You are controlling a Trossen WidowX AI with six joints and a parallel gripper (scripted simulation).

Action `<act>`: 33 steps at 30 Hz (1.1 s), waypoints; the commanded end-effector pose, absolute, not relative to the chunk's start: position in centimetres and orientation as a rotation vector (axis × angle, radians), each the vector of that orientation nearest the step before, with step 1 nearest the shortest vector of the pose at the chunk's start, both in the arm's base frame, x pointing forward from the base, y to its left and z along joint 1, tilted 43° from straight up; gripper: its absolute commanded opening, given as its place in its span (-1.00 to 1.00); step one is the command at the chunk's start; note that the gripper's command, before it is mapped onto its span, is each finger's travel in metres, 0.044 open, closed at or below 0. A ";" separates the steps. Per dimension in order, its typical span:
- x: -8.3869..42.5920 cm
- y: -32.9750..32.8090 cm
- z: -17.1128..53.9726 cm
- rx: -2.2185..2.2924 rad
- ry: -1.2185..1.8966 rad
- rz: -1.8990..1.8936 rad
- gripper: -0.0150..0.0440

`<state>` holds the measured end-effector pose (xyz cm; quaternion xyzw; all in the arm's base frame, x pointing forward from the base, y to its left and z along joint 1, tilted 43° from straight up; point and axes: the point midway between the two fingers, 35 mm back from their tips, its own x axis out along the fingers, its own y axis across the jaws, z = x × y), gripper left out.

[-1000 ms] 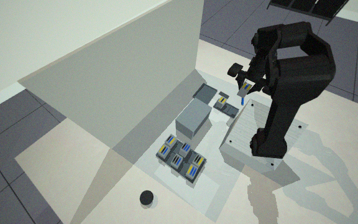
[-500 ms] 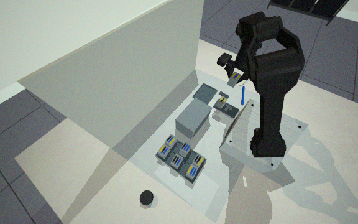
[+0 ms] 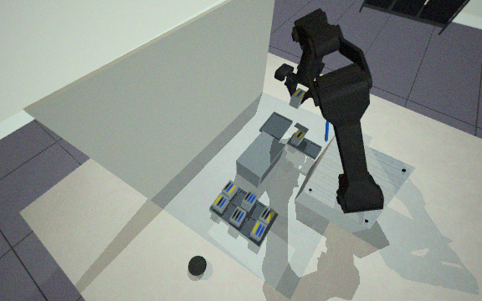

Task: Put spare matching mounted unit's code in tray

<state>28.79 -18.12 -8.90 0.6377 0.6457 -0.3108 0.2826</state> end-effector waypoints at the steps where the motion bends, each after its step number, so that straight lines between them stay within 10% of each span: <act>1: 30.4 -18.0 -9.0 1.716 1.726 -0.829 -0.49; 33: 34.2 -15.6 -11.2 1.725 1.729 -0.825 -0.49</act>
